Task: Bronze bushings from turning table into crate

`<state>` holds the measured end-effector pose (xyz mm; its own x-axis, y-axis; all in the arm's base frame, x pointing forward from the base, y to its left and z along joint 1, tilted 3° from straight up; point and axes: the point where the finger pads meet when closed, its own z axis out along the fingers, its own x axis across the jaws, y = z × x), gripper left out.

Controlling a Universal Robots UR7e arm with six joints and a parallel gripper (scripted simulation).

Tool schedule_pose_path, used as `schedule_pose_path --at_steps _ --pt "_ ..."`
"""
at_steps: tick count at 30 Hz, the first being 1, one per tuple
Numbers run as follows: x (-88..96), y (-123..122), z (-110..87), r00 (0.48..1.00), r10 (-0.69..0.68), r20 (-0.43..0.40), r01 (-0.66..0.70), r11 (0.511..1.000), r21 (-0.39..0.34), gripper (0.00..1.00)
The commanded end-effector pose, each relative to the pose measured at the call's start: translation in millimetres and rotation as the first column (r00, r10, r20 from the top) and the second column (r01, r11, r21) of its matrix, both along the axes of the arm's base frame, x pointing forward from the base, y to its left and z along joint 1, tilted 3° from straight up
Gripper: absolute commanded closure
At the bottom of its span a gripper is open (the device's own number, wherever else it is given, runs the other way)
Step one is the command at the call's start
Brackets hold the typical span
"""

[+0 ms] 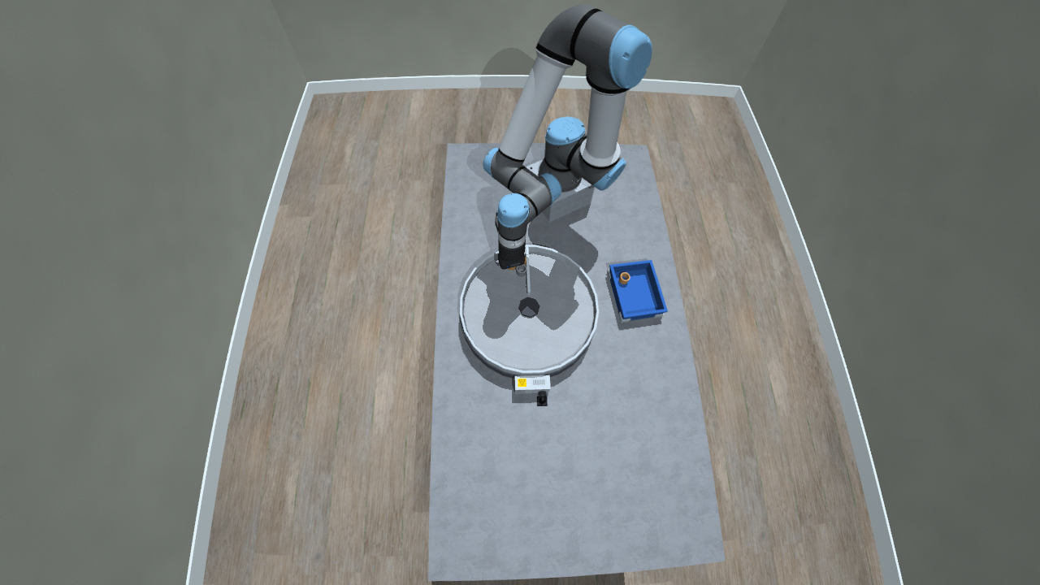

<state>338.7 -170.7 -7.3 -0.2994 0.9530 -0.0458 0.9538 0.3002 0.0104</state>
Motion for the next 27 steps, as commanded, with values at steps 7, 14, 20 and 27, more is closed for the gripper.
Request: schedule_pose_path --at_steps 7,14,20,27 --pt "-0.2 0 -3.2 1.0 0.0 -0.001 0.0 1.0 0.001 0.6" --pt "-0.1 0 -7.2 1.0 0.0 -0.001 0.0 1.0 0.001 0.6" --pt "-0.1 0 -7.2 1.0 0.0 -0.001 0.0 1.0 0.001 0.6" --pt "0.1 0 -14.0 1.0 0.0 0.0 0.0 1.0 0.001 0.6"
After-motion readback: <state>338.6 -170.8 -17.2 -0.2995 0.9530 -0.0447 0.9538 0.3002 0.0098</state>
